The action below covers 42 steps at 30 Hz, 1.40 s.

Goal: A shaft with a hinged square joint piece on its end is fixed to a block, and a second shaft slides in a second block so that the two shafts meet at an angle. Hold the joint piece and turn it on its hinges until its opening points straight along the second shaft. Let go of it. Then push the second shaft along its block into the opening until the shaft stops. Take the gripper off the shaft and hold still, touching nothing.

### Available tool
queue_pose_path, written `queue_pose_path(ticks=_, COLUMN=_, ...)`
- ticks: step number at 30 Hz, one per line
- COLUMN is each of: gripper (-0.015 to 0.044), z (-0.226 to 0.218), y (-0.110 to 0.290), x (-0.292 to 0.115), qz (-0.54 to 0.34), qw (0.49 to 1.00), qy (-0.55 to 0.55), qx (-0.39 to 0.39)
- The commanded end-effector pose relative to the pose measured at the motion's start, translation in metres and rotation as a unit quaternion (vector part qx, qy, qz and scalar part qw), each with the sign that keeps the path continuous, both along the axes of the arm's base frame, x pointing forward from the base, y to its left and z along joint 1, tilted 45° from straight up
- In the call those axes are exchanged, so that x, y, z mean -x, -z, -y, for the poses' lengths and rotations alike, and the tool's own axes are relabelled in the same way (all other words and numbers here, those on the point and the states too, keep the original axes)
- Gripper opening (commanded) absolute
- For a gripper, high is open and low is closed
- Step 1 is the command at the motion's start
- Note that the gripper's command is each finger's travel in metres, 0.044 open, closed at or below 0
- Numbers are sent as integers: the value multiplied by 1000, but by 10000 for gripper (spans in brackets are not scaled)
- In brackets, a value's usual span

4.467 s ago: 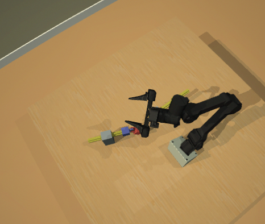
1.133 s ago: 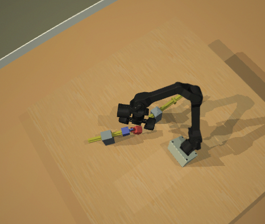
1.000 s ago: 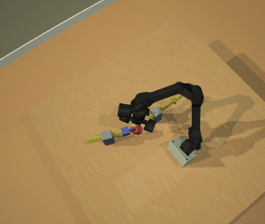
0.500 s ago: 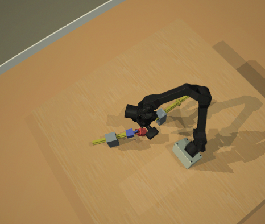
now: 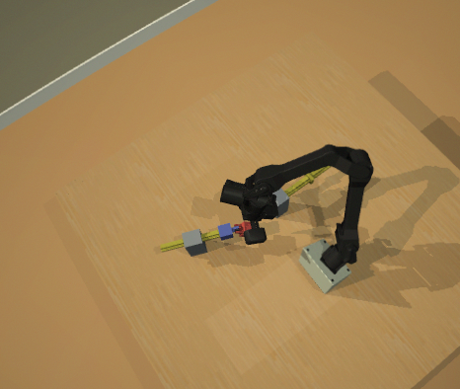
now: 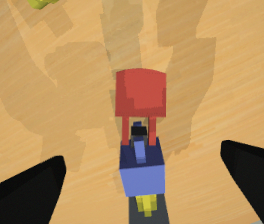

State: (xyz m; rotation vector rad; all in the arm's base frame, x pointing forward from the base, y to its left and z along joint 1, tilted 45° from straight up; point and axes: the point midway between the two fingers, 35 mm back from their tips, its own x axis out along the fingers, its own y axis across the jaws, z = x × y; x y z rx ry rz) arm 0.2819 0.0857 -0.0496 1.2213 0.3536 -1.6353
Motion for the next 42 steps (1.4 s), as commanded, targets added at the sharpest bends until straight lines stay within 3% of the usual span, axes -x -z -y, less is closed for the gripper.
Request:
queue_pose_path(ticks=1, gripper=440, z=1, y=1, x=2, qz=31, qw=999, qy=43, qx=-7)
queue_pose_path(ticks=9, gripper=440, z=4, y=4, x=2, qz=31, qw=999, qy=43, qx=-7)
queue_pose_path(ticks=23, gripper=440, z=57, y=58, x=11, qz=32, qw=999, qy=43, qx=-5)
queue_pose_path(ticks=42, gripper=440, z=69, y=76, x=11, qz=32, qw=999, qy=43, qx=-5)
